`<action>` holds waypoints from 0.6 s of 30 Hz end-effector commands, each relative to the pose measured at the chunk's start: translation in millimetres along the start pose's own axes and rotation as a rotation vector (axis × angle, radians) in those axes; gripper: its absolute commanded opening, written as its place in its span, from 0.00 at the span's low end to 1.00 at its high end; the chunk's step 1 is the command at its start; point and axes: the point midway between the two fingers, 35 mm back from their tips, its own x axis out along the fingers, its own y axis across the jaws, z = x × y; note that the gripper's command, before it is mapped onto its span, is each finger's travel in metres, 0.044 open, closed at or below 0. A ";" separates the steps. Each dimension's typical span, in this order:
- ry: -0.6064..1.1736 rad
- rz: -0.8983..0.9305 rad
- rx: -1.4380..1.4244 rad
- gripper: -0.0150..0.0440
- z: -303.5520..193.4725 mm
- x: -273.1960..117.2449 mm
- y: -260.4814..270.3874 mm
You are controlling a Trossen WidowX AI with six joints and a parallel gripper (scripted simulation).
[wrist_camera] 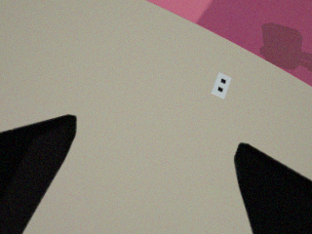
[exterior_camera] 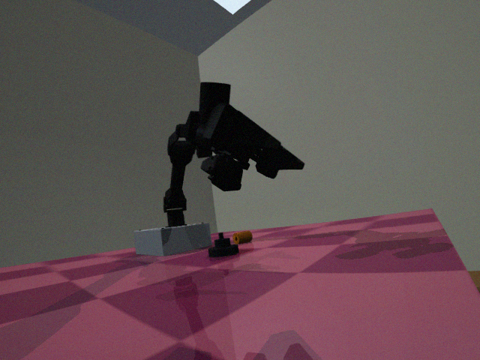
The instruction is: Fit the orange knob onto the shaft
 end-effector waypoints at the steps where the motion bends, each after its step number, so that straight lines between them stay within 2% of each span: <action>1: -0.003 -0.005 -0.003 0.98 -0.3 -0.4 -2.8; 2: -0.013 -0.020 -0.013 1.00 -1.3 -1.6 -11.3; 10: -0.146 -0.235 -0.164 1.00 -1.9 -37.2 -129.9; 18: -0.264 -0.461 -0.339 1.00 23.1 -104.9 -238.1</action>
